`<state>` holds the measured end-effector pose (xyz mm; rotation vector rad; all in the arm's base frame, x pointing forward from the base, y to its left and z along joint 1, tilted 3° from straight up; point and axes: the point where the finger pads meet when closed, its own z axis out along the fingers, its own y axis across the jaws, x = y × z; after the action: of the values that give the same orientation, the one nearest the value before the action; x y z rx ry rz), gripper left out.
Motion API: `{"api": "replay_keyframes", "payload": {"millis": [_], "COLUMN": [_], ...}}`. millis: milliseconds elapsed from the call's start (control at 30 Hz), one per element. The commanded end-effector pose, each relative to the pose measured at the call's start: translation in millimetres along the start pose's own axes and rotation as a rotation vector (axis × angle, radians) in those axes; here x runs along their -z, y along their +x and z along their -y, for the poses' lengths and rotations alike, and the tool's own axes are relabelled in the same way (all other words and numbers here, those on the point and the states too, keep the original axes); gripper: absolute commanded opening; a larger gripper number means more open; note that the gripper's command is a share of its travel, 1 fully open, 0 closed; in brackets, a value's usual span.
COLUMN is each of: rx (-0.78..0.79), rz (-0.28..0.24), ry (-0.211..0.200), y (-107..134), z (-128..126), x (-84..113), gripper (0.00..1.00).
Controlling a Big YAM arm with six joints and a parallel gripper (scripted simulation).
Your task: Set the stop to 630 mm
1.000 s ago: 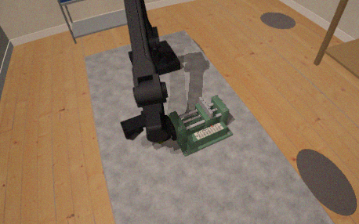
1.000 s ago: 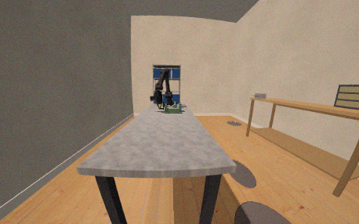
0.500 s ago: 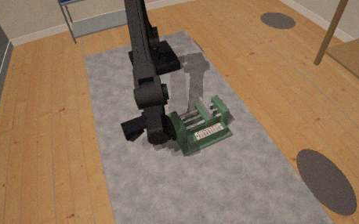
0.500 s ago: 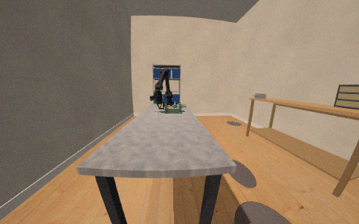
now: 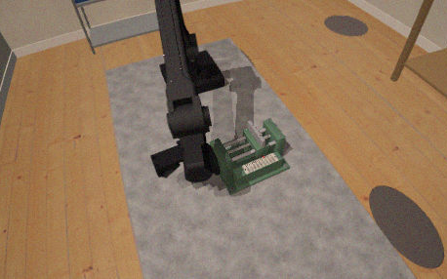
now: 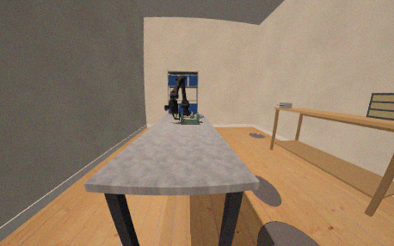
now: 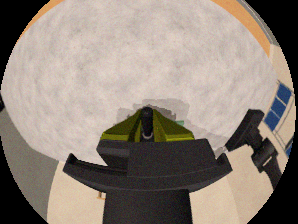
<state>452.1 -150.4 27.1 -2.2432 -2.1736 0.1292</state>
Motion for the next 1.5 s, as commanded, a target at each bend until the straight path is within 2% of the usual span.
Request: {"api": "replay_keyframes", "payload": {"millis": [0,333,433,867,1267,1333,1467], "rx": [0.003,0.003,0.0,0.002,0.002,0.0,0.002], "rz": [0.025,0.025,0.035,0.029,0.029,0.035,0.03], "ry": [-0.142,-0.142,-0.183,-0.16,-0.161,-0.184,-0.161], "y": [1.4,1.5,-0.3,1.4,1.9,0.5,1.8], "z": [-62.9,-63.5,-60.5,-56.5,-58.2,-62.9,-50.0], "x": [37.3,43.0,65.0,74.0,89.1,90.0,96.2], "gripper": [0.06,0.06,0.06,0.06,0.06,0.06,0.06]}}
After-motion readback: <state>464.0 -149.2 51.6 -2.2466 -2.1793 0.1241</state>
